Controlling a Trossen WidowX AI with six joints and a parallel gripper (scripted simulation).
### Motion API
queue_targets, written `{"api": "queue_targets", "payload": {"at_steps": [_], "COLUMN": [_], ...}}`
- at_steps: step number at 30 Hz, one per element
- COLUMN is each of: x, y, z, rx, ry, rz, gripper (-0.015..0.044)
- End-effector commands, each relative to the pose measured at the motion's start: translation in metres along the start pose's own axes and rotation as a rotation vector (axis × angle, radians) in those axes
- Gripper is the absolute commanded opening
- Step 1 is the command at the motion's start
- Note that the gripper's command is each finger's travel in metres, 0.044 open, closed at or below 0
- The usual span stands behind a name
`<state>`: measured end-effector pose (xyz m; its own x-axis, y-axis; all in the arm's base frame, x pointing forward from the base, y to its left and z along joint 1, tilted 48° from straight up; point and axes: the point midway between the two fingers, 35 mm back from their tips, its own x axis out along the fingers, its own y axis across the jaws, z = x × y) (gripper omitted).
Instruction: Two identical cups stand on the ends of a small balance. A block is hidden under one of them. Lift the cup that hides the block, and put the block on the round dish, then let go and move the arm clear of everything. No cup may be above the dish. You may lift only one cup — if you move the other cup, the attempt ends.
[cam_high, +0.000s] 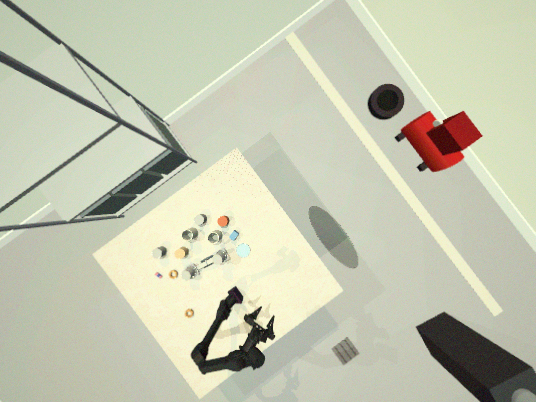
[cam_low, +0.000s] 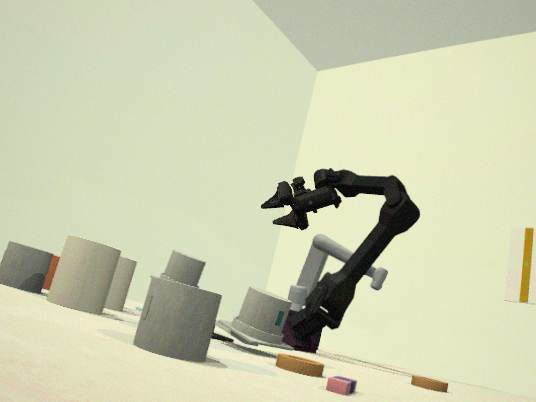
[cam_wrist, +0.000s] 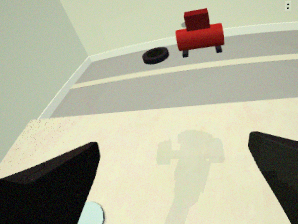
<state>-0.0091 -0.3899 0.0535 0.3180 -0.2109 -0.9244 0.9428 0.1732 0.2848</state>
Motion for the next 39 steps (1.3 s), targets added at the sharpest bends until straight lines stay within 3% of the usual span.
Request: {"api": "queue_targets", "payload": {"at_steps": [1, 23, 39], "x": [0.000, -0.040, -0.095], "y": [0.040, 0.222, 0.290], "z": [-0.013, -0.127, -0.228], "rx": [-0.102, -0.606, -0.857], "ry": [0.048, 0.276, 0.417], "rz": [0.087, 0.572, 0.910], "gripper": [0.0440, 0.0440, 0.0440]}}
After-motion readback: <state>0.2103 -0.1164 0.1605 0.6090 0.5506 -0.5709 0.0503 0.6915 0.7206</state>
